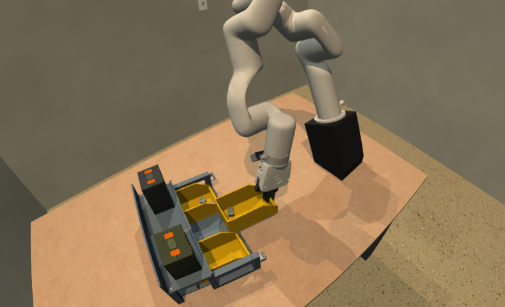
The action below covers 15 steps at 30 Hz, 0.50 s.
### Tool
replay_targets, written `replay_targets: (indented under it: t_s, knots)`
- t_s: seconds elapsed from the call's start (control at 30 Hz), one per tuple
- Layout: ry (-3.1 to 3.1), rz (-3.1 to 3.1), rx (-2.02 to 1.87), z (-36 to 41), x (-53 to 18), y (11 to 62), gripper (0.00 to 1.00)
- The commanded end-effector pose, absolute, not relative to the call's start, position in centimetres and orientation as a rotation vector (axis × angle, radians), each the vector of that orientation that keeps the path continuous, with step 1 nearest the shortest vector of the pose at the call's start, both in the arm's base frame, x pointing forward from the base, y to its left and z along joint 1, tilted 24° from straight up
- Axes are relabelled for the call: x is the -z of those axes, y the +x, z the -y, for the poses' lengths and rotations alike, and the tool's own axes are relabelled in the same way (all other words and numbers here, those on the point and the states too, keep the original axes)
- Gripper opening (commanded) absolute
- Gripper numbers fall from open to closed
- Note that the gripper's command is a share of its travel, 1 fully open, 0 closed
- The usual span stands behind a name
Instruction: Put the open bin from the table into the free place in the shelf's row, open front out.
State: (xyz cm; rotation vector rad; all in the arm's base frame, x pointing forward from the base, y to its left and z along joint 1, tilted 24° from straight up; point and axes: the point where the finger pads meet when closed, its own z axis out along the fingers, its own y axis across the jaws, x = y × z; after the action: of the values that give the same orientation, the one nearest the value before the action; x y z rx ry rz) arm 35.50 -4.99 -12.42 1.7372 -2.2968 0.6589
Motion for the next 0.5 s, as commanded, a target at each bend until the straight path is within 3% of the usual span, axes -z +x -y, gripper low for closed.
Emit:
replay_targets:
  t_s: [0.0,0.47]
  knots:
    - [1.738,2.297,-0.660,4.89,12.23,35.57,0.00]
    - [1.711,2.292,-0.584,4.89,12.24,35.57,0.00]
